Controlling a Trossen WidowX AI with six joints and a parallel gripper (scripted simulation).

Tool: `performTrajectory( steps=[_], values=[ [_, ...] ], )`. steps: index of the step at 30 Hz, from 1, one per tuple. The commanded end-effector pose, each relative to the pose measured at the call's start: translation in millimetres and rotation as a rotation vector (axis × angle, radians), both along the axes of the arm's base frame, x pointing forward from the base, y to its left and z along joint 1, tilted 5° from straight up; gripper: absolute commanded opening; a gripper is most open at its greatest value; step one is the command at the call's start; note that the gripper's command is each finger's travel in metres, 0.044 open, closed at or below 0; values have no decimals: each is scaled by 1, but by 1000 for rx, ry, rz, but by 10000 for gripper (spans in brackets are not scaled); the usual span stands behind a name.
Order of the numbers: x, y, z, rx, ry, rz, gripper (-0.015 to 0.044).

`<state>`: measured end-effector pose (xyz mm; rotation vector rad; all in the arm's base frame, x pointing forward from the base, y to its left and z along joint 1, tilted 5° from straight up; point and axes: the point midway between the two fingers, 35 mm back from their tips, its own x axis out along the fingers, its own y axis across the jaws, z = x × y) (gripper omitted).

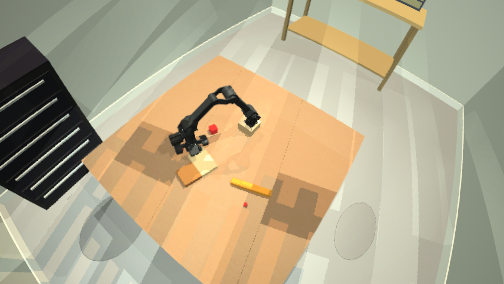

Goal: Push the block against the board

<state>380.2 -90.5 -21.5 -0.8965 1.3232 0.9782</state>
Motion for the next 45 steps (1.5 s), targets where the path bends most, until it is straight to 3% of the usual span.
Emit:
performTrajectory(
  steps=[1, 36, 41, 45],
  values=[
    [2, 9, 0, 9, 0, 7, 0],
    [-16, -43, -4, 4, 2, 6, 0],
    [-13, -42, 48, 4, 1, 6, 0],
    [-13, -42, 51, 4, 1, 6, 0]
  ],
)
